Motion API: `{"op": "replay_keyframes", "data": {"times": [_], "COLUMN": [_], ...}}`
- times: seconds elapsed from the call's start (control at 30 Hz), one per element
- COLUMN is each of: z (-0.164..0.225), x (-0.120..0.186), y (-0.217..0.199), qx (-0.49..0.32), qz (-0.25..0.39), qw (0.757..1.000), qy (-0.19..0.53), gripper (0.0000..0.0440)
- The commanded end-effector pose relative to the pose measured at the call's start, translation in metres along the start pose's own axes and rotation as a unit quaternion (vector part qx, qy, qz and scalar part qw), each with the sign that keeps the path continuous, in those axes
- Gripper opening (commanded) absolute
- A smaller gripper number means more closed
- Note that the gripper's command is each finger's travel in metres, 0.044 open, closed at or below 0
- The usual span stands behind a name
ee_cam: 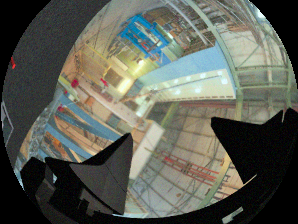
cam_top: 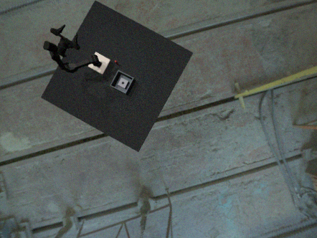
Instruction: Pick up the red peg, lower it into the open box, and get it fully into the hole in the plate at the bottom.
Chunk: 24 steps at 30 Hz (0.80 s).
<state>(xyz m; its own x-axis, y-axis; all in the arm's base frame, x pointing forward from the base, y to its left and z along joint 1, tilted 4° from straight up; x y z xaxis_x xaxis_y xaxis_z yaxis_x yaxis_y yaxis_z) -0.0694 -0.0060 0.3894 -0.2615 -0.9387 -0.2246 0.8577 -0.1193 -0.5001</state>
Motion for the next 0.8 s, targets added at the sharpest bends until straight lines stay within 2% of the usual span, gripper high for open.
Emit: {"op": "replay_keyframes", "data": {"times": [0.0,0.07,0.37,0.57,0.77], "z": [0.0,0.0,-0.002,-0.003,-0.005], "x": [0.0,-0.002,-0.015,-0.023,-0.031], "y": [0.001,0.004,0.02,0.032,0.044], "qx": [-0.015,-0.047,-0.189,-0.28,-0.367], "qz": [-0.007,-0.02,-0.082,-0.124,-0.164], "qw": [1.0,0.999,0.978,0.951,0.914], "qy": [0.005,0.01,0.024,0.038,0.058], "gripper": [0.0417,0.044,0.044,0.044,0.044]}}
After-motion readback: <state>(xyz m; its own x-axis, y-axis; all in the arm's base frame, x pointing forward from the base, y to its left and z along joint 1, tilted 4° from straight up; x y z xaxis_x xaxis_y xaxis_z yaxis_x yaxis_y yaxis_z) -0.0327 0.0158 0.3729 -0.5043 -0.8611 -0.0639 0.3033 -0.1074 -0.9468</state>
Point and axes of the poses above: the point midway between the two fingers, 35 mm back from their tips, its own x axis back along the fingers, its own y axis across the jaws, z = x × y, the point moved 6 cm from there along x, back along the fingers, and after that the axes turned 1 degree about x, right-handed, at the moved point
